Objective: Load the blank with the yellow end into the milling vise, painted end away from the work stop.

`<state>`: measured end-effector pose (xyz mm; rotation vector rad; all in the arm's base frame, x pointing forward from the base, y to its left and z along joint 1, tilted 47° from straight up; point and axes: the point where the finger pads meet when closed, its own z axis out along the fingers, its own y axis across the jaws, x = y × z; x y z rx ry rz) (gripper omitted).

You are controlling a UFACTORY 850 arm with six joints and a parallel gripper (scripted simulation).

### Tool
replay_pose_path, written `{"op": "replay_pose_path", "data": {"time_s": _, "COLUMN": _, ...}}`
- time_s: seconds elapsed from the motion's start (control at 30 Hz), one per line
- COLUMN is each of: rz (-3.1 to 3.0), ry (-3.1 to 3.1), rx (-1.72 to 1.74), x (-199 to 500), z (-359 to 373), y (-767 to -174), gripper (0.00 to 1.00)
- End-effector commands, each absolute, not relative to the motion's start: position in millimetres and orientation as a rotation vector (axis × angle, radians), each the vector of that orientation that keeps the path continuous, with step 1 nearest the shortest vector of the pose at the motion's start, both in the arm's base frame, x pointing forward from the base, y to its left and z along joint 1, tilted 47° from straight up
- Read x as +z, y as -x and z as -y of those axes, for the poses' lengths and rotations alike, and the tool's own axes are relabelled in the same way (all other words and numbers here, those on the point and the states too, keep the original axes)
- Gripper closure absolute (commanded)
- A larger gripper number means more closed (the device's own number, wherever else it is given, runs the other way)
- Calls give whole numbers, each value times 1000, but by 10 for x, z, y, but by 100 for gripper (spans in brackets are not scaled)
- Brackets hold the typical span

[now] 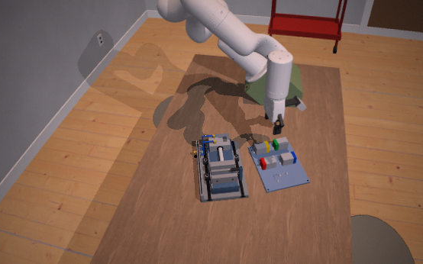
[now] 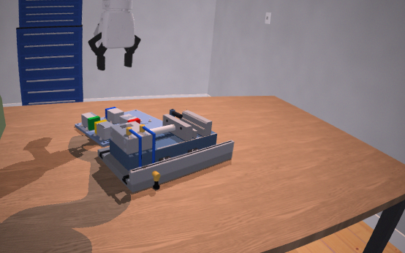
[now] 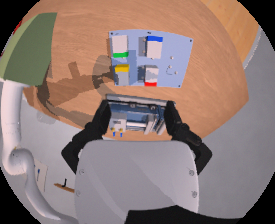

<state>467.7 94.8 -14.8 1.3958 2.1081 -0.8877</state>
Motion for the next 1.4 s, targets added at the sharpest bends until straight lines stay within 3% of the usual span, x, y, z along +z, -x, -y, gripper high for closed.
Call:
{"op": "replay_pose_path", "data": {"time_s": 0.0, "rz": -2108, "ry": -1396, "rx": -884, "x": -56, "z": -1104, "y": -4667, "gripper": 0}}
{"op": "replay_pose_path", "data": {"time_s": 1.37, "rz": -2108, "ry": -1396, "rx": -885, "x": 547, "z": -2101, "y": -4534, "gripper": 0}}
